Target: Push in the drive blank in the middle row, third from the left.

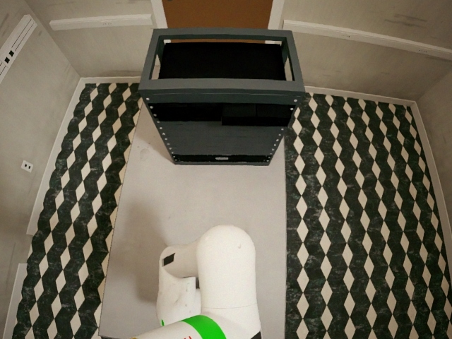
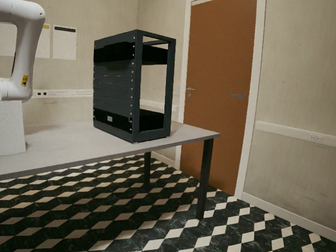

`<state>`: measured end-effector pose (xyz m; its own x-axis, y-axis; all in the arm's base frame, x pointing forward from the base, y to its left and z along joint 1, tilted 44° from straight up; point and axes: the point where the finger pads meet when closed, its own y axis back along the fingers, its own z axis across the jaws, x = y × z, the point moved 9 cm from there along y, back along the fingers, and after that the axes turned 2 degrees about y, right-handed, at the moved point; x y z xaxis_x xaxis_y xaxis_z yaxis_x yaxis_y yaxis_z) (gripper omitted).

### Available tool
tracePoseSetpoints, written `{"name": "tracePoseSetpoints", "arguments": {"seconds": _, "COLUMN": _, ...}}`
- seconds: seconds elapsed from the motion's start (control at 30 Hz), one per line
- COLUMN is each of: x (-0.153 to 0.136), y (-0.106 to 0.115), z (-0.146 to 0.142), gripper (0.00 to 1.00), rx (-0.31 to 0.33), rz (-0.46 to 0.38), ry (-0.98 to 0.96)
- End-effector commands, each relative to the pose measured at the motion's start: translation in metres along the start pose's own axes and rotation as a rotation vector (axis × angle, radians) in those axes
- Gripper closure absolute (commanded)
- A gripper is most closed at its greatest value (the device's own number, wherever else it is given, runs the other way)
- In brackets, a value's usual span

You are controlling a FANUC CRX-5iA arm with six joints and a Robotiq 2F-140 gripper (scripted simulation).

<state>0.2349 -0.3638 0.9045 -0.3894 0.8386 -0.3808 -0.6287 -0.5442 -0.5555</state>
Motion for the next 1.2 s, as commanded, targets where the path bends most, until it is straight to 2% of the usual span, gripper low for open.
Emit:
{"name": "tracePoseSetpoints", "arguments": {"seconds": 0.0, "x": -0.017, "y": 0.027, "z": -0.023, "gripper": 0.0, "rx": 0.0, "rz": -0.083, "ry": -0.025}}
{"name": "tracePoseSetpoints", "arguments": {"seconds": 0.1, "x": -0.027, "y": 0.044, "z": -0.037, "gripper": 0.0, "rx": 0.003, "rz": -0.125, "ry": -0.04}}
{"name": "tracePoseSetpoints", "arguments": {"seconds": 0.17, "x": -0.027, "y": 0.044, "z": -0.037, "gripper": 0.0, "rx": 0.003, "rz": -0.125, "ry": -0.04}}
{"name": "tracePoseSetpoints", "arguments": {"seconds": 0.27, "x": -0.038, "y": 0.069, "z": -0.059, "gripper": 0.0, "rx": 0.01, "rz": -0.185, "ry": -0.064}}
{"name": "tracePoseSetpoints", "arguments": {"seconds": 0.6, "x": -0.055, "y": 0.126, "z": -0.111, "gripper": 0.0, "rx": 0.031, "rz": -0.314, "ry": -0.121}}
{"name": "tracePoseSetpoints", "arguments": {"seconds": 0.67, "x": -0.057, "y": 0.137, "z": -0.123, "gripper": 0.0, "rx": 0.037, "rz": -0.339, "ry": -0.133}}
{"name": "tracePoseSetpoints", "arguments": {"seconds": 0.73, "x": -0.057, "y": 0.137, "z": -0.123, "gripper": 0.0, "rx": 0.037, "rz": -0.339, "ry": -0.133}}
{"name": "tracePoseSetpoints", "arguments": {"seconds": 0.83, "x": -0.059, "y": 0.16, "z": -0.147, "gripper": 0.0, "rx": 0.049, "rz": -0.39, "ry": -0.161}}
{"name": "tracePoseSetpoints", "arguments": {"seconds": 1.17, "x": -0.056, "y": 0.214, "z": -0.206, "gripper": 0.0, "rx": 0.086, "rz": -0.505, "ry": -0.231}}
